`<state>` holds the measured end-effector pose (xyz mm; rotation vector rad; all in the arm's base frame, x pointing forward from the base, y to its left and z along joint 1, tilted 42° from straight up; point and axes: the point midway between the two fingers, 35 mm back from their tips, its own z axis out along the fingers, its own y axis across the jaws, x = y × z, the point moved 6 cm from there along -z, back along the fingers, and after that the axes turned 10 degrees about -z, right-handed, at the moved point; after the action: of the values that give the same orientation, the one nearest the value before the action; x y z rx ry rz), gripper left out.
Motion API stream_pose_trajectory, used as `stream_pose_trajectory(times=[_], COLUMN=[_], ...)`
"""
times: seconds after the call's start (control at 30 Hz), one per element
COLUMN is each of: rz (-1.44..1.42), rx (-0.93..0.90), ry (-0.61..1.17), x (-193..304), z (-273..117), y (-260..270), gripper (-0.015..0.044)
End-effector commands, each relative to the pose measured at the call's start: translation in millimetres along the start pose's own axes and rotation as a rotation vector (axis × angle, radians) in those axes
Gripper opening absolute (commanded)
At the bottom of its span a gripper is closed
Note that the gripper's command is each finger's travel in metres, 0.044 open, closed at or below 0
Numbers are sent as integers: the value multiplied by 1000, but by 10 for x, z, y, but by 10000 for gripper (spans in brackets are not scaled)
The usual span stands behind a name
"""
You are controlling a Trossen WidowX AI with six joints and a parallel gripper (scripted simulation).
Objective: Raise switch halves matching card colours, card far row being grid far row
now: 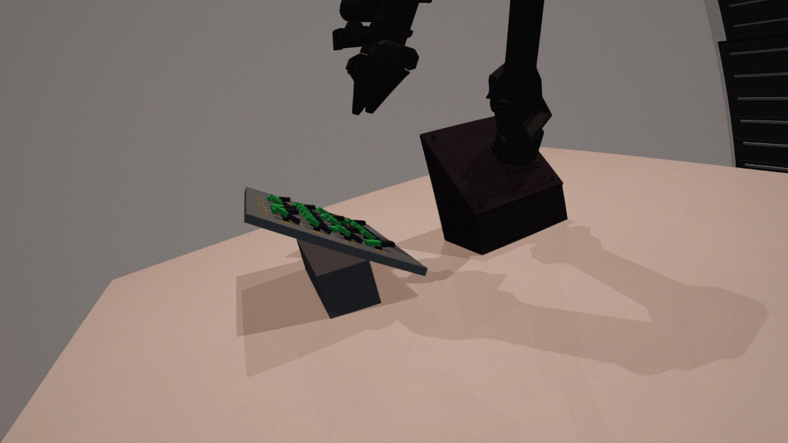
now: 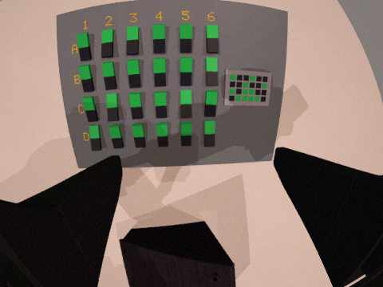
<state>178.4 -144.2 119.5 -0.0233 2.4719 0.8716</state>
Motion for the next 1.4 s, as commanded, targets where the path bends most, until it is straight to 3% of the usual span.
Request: stream_pose_trajectory(times=[0.0,0.27,0.47,0.63,1.37], rz=[0,5,6,5,4], rx=[2,11,5,-1,-2], ry=[0,-40,-46,-23,-24], x=[-14,-728,-790,-834,-846], z=[14,764,839,1188,1427], y=[-9,-172,-162,-163,-161], gripper=[374,164,6,0,0])
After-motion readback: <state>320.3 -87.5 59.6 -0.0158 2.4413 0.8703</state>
